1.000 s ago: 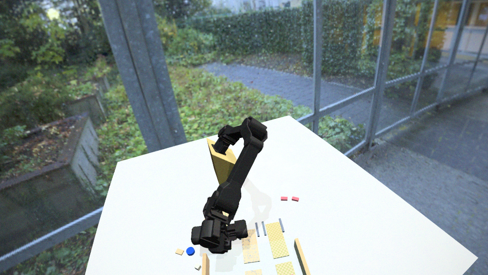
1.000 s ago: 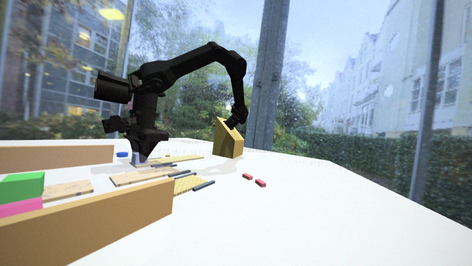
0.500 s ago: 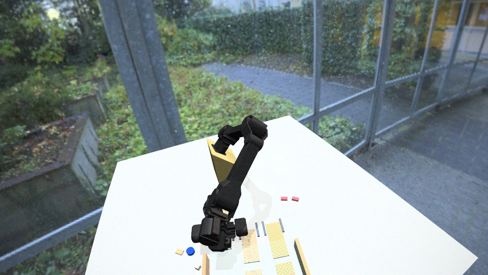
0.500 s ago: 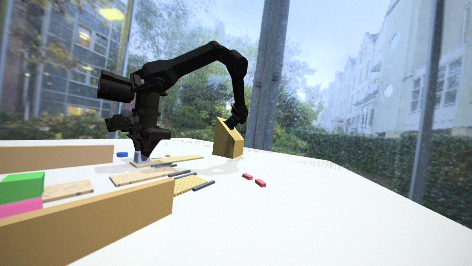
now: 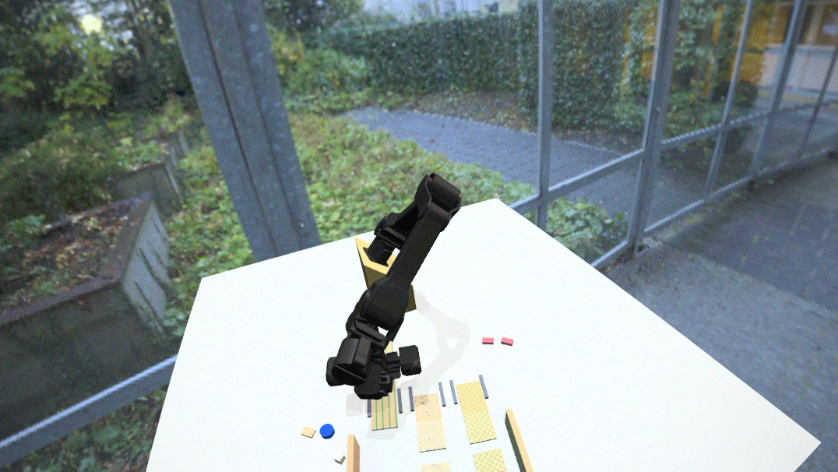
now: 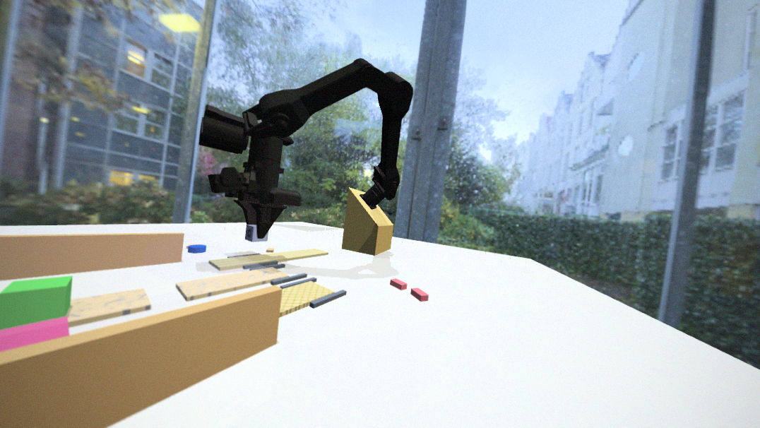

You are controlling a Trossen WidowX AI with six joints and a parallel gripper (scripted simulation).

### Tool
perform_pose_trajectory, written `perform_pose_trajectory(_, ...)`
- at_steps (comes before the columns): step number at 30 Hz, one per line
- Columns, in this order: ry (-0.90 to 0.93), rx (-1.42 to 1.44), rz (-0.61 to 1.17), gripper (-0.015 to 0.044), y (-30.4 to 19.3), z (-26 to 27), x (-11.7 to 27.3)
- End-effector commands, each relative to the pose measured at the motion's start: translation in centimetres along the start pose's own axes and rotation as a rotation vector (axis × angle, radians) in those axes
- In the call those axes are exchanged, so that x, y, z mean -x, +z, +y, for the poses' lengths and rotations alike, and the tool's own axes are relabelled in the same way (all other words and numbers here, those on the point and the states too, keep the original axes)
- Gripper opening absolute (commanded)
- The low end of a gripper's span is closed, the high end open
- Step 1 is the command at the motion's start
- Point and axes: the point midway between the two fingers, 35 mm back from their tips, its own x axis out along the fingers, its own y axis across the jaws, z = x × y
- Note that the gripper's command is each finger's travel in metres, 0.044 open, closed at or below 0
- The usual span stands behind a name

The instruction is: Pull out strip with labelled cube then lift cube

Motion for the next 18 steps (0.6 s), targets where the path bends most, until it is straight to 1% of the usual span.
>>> perform_pose_trajectory(1,-0.002,0.001,0.003,0.0,-0.9,0.0,0.4)
perform_pose_trajectory(15,-0.002,-0.001,0.005,0.0,-5.1,0.1,0.4)
perform_pose_trajectory(18,-0.002,-0.001,0.006,0.0,-5.3,0.1,0.4)
